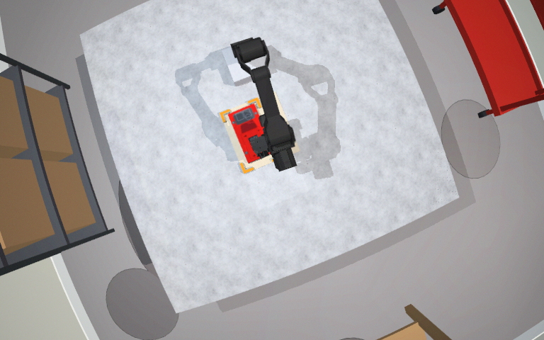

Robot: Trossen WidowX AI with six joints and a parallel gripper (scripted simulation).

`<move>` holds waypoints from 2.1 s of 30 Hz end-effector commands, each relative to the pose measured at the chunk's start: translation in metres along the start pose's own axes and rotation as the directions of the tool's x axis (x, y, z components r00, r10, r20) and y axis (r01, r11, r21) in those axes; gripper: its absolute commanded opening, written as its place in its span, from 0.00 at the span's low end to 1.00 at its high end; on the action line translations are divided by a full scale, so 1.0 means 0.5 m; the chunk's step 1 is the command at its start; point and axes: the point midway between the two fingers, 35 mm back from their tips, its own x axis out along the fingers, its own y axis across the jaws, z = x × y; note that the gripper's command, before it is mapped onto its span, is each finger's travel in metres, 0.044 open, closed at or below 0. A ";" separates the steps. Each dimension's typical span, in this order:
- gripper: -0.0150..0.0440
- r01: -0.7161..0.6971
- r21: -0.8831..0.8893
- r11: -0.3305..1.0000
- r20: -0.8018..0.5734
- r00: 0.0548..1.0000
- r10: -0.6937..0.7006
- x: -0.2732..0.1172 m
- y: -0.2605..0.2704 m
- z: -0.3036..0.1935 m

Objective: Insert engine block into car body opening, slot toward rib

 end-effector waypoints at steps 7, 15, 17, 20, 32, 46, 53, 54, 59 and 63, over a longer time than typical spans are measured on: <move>0.25 0.001 0.337 0.941 -0.004 1.000 0.000 0.012 -0.010 0.030; 0.25 0.002 0.582 0.813 -0.003 1.000 -0.001 0.022 -0.019 0.055; 0.25 0.002 0.637 0.771 -0.002 1.000 -0.001 0.024 -0.022 0.061; 0.25 0.002 0.714 0.700 -0.002 1.000 -0.001 0.028 -0.025 0.070; 0.25 0.001 0.936 0.352 -0.001 1.000 -0.002 0.042 -0.041 0.106; 0.43 0.000 0.999 0.044 0.000 1.000 -0.002 0.051 -0.055 0.133; 0.52 0.000 0.999 0.044 0.000 1.000 -0.002 0.051 -0.055 0.133; 0.52 0.000 0.999 0.044 0.000 1.000 -0.002 0.051 -0.055 0.133; 0.52 0.000 0.999 0.044 0.000 1.000 -0.002 0.051 -0.055 0.133; 0.52 0.000 1.000 0.022 0.000 1.000 -0.002 0.051 -0.055 0.132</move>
